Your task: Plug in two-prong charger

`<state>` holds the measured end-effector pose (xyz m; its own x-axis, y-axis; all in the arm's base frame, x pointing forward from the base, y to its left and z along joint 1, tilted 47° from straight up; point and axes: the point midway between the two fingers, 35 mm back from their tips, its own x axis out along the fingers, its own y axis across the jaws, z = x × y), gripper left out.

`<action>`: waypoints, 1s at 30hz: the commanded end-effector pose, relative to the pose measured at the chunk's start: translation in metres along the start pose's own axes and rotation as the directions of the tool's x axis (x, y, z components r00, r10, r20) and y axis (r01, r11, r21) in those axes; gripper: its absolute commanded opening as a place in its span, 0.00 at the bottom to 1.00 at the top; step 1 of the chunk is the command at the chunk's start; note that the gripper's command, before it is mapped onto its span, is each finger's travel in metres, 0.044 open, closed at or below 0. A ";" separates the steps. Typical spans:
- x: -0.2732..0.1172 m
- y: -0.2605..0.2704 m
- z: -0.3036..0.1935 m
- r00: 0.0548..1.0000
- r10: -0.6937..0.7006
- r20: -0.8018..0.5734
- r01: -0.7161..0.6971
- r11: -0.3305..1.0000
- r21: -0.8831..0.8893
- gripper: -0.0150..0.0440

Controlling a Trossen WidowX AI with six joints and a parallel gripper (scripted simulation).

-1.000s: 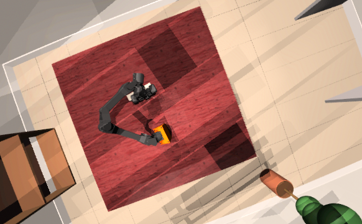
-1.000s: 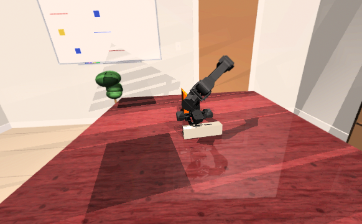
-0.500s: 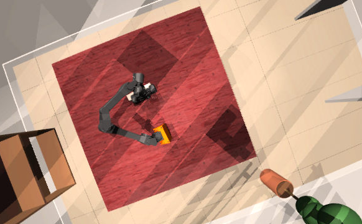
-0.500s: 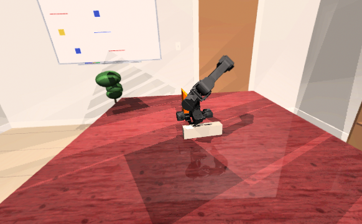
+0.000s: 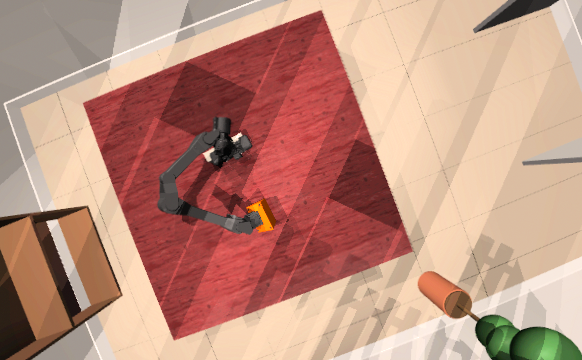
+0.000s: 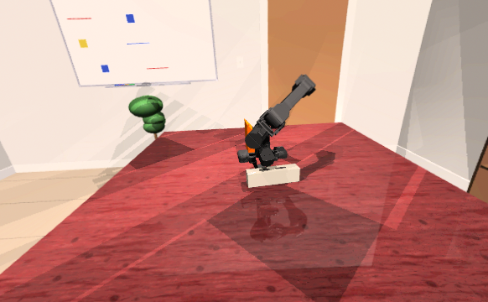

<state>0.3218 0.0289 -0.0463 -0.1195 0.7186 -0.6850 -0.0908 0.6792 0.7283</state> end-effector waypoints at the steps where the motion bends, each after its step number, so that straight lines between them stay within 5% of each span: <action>1: 0.000 0.000 0.000 1.000 0.000 0.002 0.000 1.000 -0.001 0.74; 7: 0.000 0.000 0.000 1.000 0.000 0.002 0.000 1.000 -0.001 1.00; 30: 0.001 0.000 -0.006 1.000 0.000 0.013 0.000 1.000 -0.007 1.00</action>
<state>0.3165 0.0282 -0.0475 -0.1121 0.7184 -0.6866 -0.0930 0.6803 0.7270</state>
